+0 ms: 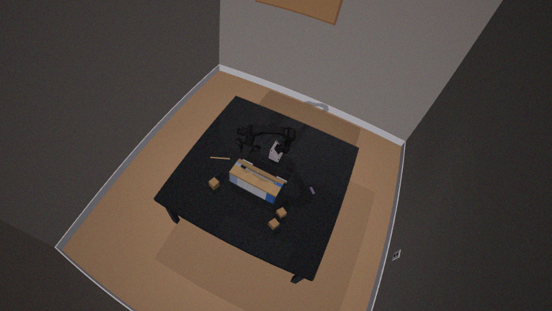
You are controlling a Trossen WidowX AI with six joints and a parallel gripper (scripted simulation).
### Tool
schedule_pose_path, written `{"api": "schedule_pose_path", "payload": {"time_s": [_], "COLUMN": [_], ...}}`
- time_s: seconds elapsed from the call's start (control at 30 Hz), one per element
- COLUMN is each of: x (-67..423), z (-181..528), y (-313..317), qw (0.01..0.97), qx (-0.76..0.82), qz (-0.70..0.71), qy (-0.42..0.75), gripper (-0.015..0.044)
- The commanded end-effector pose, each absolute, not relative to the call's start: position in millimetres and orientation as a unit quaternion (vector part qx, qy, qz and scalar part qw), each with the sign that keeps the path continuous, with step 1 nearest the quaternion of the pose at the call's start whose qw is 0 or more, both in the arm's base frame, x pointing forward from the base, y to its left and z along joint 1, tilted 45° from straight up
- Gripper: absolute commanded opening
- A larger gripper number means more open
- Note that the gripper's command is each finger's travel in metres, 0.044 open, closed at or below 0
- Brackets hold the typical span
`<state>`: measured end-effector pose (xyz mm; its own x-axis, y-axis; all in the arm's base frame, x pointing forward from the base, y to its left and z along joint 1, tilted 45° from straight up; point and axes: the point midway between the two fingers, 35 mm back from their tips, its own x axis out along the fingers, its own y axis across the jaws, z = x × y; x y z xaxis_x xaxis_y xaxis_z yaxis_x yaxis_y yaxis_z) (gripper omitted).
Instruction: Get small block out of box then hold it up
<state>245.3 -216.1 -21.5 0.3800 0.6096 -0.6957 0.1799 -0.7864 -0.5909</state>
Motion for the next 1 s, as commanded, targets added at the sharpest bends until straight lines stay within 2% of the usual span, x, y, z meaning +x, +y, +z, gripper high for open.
{"api": "schedule_pose_path", "payload": {"time_s": [0.0, 0.33, 0.6, 0.97], "x": [240, 240, 243, 243], "z": [-27, -29, -91, -100], "y": [-212, -210, -145, -138], "qw": [0.313, 0.313, 0.313, 0.313], "qx": [-0.774, -0.774, -0.774, -0.774], "qz": [0.513, 0.513, 0.512, 0.512], "qy": [-0.201, -0.201, -0.202, -0.202], "gripper": [0.0285, 0.0285, 0.0285, 0.0285]}}
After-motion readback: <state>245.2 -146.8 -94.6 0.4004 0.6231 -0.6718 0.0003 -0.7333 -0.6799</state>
